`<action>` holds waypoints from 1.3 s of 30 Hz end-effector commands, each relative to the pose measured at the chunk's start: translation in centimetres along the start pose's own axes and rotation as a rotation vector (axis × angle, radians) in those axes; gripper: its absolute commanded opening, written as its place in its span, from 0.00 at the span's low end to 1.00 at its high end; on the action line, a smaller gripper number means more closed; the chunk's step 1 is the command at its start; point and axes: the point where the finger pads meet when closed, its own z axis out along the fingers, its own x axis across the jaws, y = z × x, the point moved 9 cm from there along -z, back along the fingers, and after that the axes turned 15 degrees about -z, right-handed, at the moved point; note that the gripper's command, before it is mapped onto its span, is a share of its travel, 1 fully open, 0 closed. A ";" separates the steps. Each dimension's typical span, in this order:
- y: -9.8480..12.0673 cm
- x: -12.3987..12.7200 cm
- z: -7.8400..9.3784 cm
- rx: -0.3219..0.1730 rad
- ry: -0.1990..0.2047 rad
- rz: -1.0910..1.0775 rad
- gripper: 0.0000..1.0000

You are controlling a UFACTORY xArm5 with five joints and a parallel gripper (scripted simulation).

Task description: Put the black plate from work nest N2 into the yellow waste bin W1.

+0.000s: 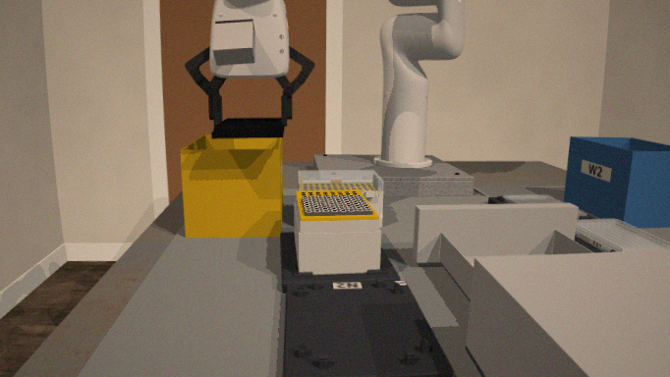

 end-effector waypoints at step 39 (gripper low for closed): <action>7.6 0.8 -0.2 0.005 0.003 0.000 0.00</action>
